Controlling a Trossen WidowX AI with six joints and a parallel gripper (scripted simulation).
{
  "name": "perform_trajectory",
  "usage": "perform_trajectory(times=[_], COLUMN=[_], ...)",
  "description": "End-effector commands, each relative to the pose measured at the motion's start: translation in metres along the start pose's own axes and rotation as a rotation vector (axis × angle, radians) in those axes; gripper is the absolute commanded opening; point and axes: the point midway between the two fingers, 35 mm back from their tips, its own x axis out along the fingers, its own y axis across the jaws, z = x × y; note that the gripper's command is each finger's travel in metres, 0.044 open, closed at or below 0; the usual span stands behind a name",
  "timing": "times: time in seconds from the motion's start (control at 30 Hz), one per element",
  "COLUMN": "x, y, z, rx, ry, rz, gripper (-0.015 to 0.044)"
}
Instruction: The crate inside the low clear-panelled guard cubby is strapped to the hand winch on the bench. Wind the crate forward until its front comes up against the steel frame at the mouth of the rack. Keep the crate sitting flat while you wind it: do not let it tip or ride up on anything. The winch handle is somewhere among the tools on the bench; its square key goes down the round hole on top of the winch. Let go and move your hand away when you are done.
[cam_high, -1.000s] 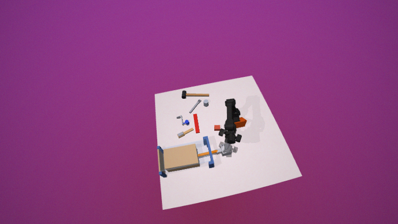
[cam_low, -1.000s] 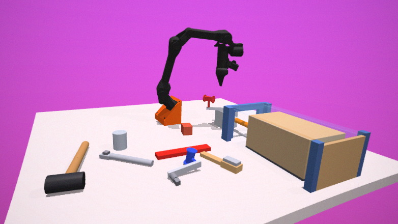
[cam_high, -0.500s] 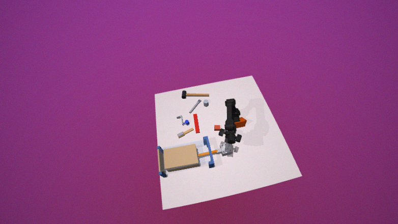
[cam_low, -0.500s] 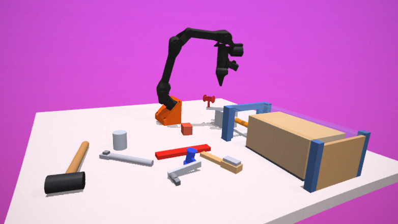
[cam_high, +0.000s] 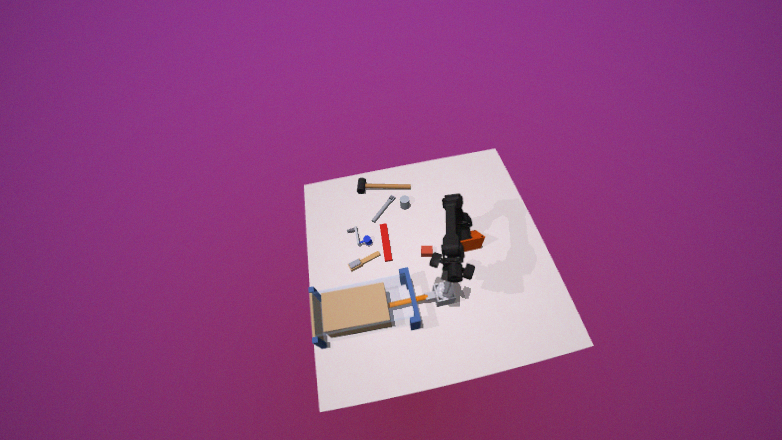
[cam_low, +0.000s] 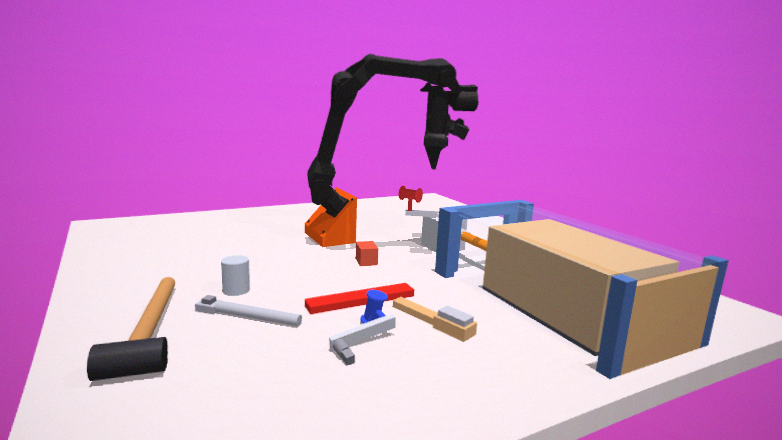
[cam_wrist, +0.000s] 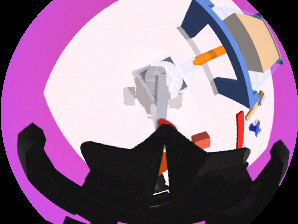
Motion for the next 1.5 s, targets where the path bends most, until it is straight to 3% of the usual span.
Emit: perform_trajectory(times=[0.0,0.53,1.47], x=[0.0,0.023,0.06], y=[0.0,0.001,0.002], z=[-0.001,-0.059,-0.056], rx=[0.005,0.425,0.425], ry=[-0.005,-0.422,-0.421], rz=[-0.002,-0.089,-0.091], gripper=[0.0026,0.044,0.044])
